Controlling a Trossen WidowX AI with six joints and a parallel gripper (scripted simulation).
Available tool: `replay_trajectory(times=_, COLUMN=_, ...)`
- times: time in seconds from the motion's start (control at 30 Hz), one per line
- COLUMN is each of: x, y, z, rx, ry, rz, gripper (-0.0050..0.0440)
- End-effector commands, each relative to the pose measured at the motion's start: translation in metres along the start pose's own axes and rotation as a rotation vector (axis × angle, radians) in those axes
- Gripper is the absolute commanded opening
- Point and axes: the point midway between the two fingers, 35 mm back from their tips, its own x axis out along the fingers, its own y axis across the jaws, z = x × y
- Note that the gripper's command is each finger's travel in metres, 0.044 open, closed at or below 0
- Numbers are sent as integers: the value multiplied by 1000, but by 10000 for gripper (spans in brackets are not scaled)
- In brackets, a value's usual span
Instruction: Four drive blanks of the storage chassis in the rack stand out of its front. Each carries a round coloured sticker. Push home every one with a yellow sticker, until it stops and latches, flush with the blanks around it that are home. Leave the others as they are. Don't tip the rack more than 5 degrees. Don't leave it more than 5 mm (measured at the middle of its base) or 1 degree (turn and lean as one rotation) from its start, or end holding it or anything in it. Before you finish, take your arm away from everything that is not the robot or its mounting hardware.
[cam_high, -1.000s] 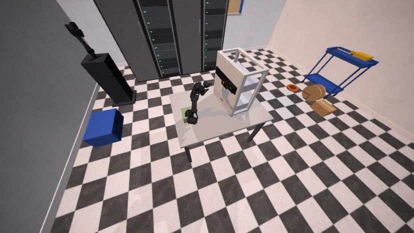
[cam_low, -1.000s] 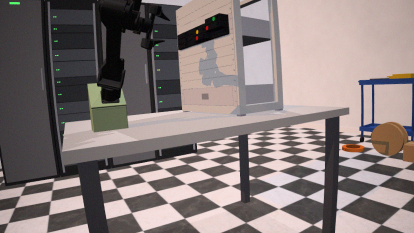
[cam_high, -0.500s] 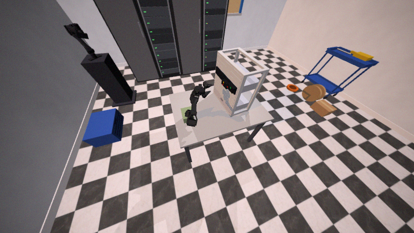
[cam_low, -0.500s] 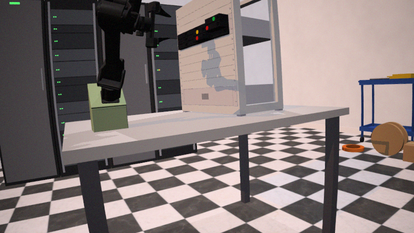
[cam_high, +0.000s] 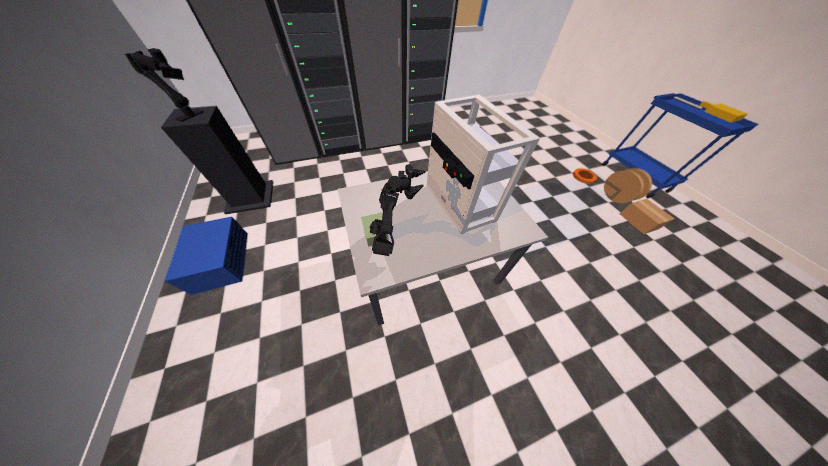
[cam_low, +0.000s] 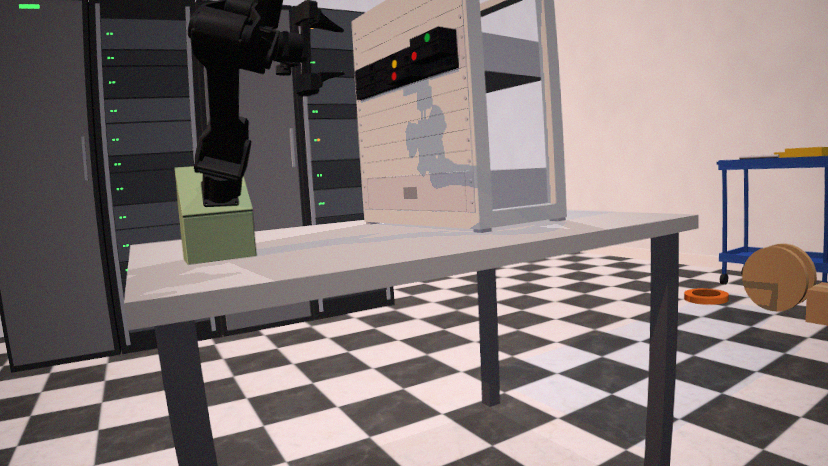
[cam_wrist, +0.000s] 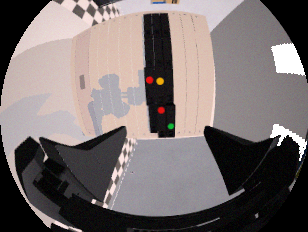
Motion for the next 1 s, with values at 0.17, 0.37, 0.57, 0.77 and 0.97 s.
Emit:
replay_trajectory(times=0.17, x=-2, y=0, z=-7, rx=-37, ry=25, rz=-9, gripper=440)
replay_trajectory(times=0.37, x=-2, y=0, z=-9, rx=-45, ry=29, rz=-10, gripper=440)
replay_trajectory(times=0.57, x=-2, y=0, z=-9, rx=-50, ry=32, rz=-10, gripper=440)
replay_trajectory(times=0.77, x=-2, y=0, z=-9, rx=-50, ry=32, rz=-11, gripper=440)
replay_trajectory(times=0.97, x=-2, y=0, z=-9, rx=-50, ry=32, rz=-11, gripper=440)
